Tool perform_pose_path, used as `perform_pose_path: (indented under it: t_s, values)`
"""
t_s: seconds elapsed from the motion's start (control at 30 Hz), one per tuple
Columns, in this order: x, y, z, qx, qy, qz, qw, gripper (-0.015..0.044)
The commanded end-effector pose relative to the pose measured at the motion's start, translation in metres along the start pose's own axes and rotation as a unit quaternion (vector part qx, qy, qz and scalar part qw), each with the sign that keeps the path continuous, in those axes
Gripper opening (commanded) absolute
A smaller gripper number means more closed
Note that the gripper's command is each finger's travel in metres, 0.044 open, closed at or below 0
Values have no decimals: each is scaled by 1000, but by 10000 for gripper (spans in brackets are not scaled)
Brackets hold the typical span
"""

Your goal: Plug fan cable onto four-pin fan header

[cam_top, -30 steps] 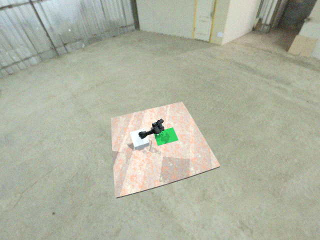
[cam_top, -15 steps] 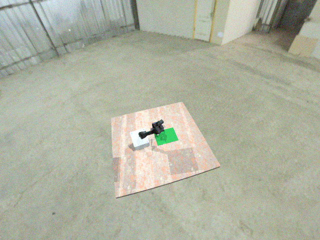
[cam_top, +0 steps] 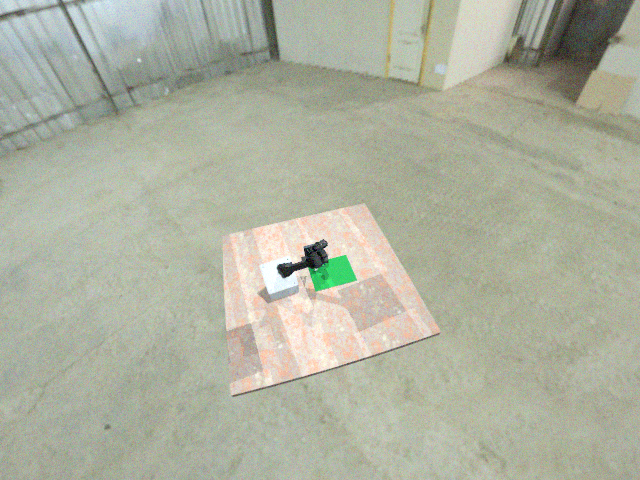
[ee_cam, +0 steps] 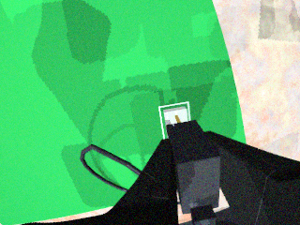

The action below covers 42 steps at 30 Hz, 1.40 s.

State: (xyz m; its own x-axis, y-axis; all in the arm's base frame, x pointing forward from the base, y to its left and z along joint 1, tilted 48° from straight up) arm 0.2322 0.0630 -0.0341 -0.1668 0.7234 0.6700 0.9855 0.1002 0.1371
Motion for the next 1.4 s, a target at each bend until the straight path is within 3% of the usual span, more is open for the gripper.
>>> perform_pose_path:
  t_s: [0.0, 1.37]
  values:
    - [-1, 0, 0, 3, -2, -1, 1000, 0]
    - [-17, 0, 0, 3, -3, -1, 1000, 0]
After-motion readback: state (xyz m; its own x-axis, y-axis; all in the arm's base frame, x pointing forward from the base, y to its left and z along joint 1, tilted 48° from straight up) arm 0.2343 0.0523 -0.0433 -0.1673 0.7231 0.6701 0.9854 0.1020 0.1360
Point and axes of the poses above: the point midway between the two fingers, 35 mm back from their tips, its own x axis back along the fingers, its own y axis across the jaws, z = x × y, the point moved 9 cm from there along x, back along the fingers, and after that the axes turned 7 degrees about x, right-handed, at the moved point
